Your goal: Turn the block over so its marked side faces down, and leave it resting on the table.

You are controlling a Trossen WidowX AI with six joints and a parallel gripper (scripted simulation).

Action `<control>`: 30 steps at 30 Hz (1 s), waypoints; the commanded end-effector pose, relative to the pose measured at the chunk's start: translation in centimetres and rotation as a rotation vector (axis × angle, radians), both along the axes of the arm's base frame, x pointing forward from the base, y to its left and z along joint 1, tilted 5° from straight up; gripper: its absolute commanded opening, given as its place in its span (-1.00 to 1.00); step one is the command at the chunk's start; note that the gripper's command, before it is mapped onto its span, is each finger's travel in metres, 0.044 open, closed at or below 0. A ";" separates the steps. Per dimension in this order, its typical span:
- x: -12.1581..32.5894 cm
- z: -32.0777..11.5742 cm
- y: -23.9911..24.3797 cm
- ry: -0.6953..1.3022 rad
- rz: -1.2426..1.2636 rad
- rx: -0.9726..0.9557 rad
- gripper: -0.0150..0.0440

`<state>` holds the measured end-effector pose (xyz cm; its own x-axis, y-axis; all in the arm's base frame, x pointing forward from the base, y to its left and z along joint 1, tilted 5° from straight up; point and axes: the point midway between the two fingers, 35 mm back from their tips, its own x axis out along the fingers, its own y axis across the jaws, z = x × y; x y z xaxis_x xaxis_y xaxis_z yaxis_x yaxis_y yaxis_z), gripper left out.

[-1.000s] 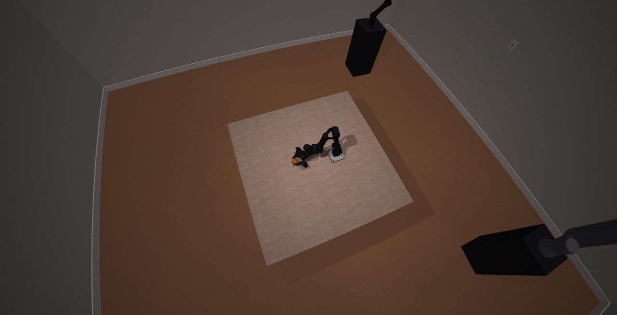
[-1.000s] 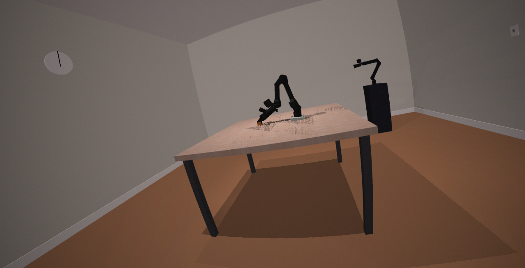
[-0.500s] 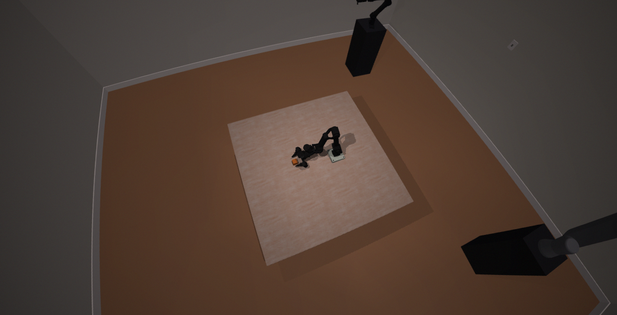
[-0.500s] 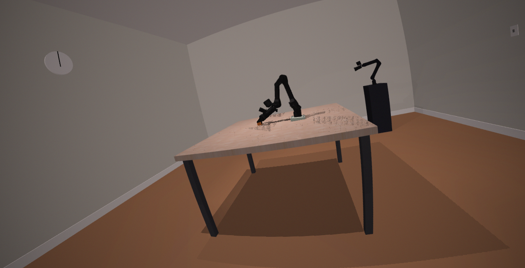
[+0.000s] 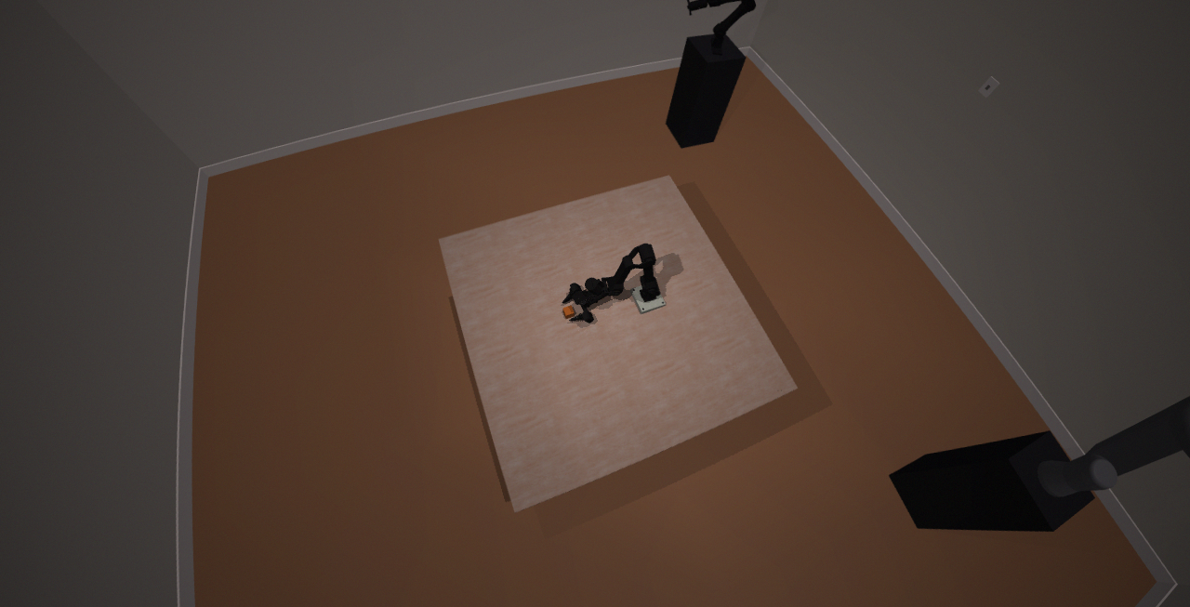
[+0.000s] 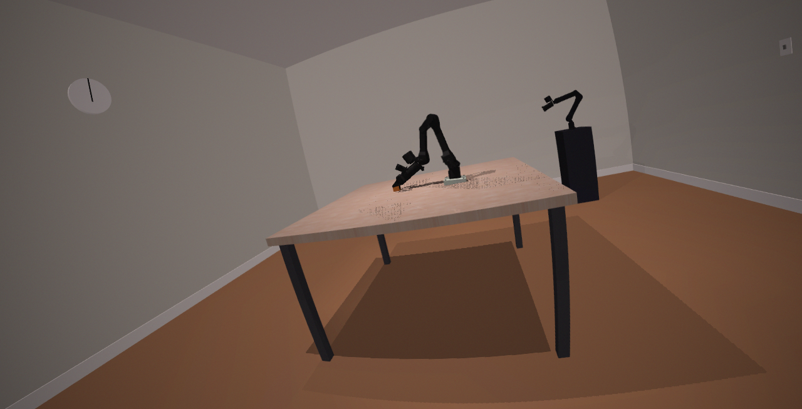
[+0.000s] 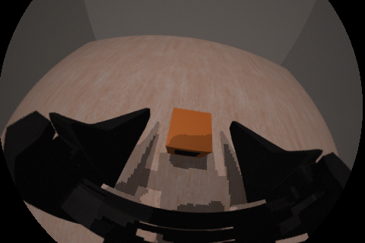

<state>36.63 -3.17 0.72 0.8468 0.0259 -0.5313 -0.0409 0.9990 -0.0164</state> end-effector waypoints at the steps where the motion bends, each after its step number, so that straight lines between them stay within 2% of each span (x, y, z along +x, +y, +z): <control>1: 0.0 0.0 0.0 -0.002 0.000 0.006 1.00; 7: 0.3 0.0 0.0 0.023 -0.001 0.006 1.00; 14: 1.3 2.2 -0.2 0.287 -0.009 -0.001 1.00; 21: -1.3 7.1 0.1 0.535 -0.007 -0.017 1.00; 30: -1.4 7.3 0.1 0.541 -0.007 -0.017 1.00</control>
